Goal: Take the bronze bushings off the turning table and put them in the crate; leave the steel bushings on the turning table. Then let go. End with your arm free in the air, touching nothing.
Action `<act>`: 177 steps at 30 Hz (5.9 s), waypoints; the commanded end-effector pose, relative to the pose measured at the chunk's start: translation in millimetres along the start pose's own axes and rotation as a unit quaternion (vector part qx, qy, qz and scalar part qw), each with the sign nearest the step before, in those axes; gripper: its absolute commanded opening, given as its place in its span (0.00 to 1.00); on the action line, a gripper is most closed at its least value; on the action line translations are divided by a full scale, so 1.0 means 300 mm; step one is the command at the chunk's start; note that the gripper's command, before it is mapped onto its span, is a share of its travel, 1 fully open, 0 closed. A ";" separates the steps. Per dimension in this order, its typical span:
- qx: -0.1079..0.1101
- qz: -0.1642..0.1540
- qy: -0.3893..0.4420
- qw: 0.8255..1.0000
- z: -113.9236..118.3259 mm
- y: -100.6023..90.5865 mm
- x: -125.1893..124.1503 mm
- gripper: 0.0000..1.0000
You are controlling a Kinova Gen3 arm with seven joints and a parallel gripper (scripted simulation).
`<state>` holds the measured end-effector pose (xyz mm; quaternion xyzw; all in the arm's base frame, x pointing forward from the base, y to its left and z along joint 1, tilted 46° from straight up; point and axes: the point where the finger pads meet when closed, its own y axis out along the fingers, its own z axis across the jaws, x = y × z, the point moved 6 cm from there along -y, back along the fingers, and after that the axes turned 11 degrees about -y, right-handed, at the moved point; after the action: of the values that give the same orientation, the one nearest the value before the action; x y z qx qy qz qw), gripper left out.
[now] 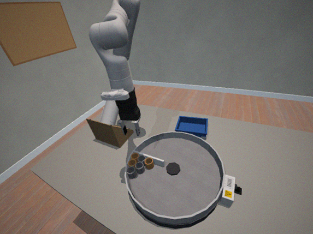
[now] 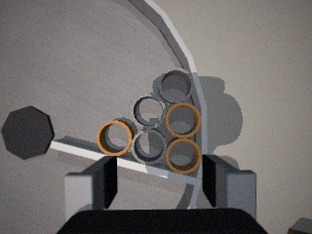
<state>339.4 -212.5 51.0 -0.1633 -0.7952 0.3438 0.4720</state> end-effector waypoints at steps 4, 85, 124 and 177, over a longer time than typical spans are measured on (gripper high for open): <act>0.000 0.001 0.000 1.000 0.000 -0.003 -0.001 1.00; 0.000 0.001 0.000 1.000 0.000 -0.003 -0.001 1.00; 0.000 0.001 0.001 1.000 -0.005 0.168 0.023 1.00; 0.000 0.001 0.001 1.000 -0.005 0.168 0.023 1.00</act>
<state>333.9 -171.2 20.0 -0.1633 -0.7950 0.3435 0.4726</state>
